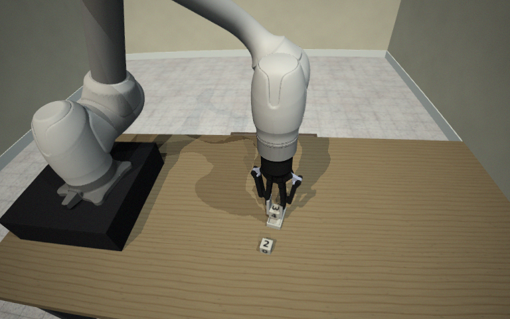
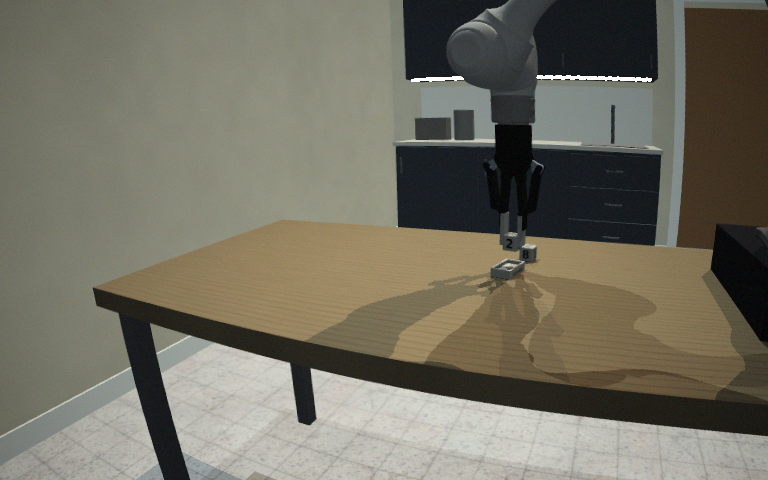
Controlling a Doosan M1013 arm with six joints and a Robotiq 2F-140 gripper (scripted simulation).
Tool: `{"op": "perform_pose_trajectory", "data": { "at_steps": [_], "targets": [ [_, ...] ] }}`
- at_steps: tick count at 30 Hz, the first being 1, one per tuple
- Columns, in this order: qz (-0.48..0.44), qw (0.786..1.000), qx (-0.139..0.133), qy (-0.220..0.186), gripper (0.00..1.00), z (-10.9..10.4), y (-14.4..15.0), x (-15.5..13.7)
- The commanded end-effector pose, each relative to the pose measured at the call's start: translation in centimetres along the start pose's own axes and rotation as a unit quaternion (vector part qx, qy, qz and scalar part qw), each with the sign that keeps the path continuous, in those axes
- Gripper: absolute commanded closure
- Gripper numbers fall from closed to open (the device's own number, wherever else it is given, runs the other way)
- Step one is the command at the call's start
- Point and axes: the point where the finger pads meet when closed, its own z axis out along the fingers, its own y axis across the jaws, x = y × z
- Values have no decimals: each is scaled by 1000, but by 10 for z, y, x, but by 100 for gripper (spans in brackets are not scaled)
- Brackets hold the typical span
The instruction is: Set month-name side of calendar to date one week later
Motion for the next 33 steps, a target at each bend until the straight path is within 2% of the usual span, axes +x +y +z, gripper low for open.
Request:
{"op": "perform_pose_trajectory", "data": {
  "at_steps": [1,33],
  "targets": [
    [0,1000,0,0,75,0,0,0],
    [0,1000,0,0,75,21,0,0]
  ]
}}
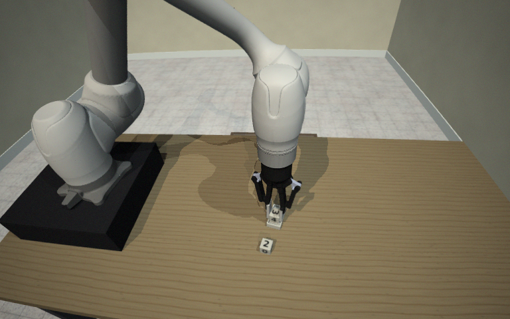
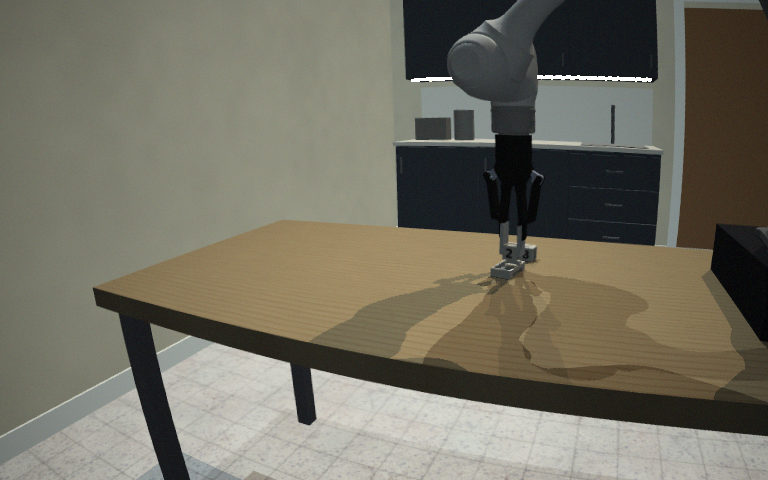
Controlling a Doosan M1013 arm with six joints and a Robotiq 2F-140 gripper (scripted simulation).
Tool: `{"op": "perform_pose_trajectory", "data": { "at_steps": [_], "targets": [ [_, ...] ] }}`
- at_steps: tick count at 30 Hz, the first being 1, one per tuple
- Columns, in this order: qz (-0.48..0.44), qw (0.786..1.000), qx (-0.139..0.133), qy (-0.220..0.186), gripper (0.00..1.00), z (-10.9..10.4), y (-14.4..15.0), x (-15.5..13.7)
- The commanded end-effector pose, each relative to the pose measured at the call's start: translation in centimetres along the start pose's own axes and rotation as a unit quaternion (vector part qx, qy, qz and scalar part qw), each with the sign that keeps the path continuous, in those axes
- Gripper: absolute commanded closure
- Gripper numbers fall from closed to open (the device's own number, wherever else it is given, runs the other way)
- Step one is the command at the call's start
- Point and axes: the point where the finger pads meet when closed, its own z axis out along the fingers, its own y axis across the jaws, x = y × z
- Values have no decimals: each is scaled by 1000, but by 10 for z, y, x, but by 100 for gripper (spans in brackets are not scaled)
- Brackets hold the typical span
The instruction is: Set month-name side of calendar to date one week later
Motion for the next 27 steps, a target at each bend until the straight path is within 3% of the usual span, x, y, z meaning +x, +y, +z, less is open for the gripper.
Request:
{"op": "perform_pose_trajectory", "data": {
  "at_steps": [1,27],
  "targets": [
    [0,1000,0,0,75,1,0,0],
    [0,1000,0,0,75,4,0,0]
  ]
}}
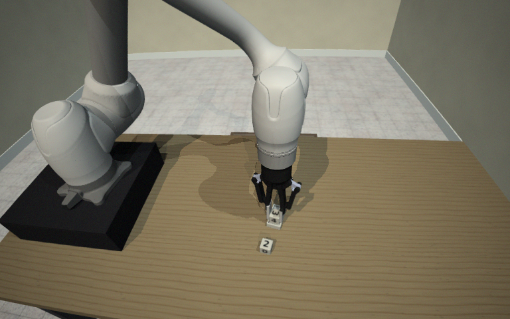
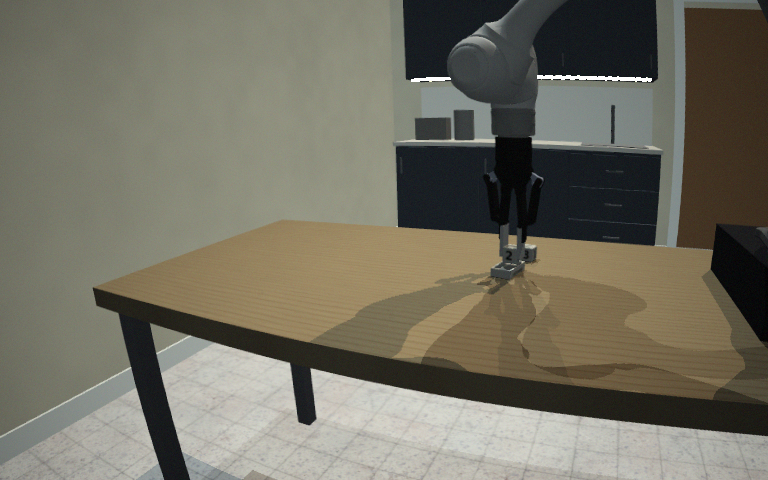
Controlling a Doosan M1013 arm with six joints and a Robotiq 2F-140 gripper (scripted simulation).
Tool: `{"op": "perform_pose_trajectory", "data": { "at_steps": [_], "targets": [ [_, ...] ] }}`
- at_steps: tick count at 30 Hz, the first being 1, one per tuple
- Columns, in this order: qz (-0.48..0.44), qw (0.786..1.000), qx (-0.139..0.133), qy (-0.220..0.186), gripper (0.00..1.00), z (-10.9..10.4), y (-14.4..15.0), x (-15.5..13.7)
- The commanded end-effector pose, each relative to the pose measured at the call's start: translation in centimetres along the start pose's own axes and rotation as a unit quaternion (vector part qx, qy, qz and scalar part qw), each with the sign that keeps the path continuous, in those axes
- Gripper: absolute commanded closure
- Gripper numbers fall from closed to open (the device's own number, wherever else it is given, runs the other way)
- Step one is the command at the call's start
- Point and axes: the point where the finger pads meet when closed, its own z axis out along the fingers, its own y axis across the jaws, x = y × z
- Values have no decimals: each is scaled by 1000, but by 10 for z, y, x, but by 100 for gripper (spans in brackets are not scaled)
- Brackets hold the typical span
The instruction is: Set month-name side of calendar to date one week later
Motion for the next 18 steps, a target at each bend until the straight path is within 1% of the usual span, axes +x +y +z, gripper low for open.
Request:
{"op": "perform_pose_trajectory", "data": {
  "at_steps": [1,18],
  "targets": [
    [0,1000,0,0,75,0,0,0],
    [0,1000,0,0,75,1,0,0]
  ]
}}
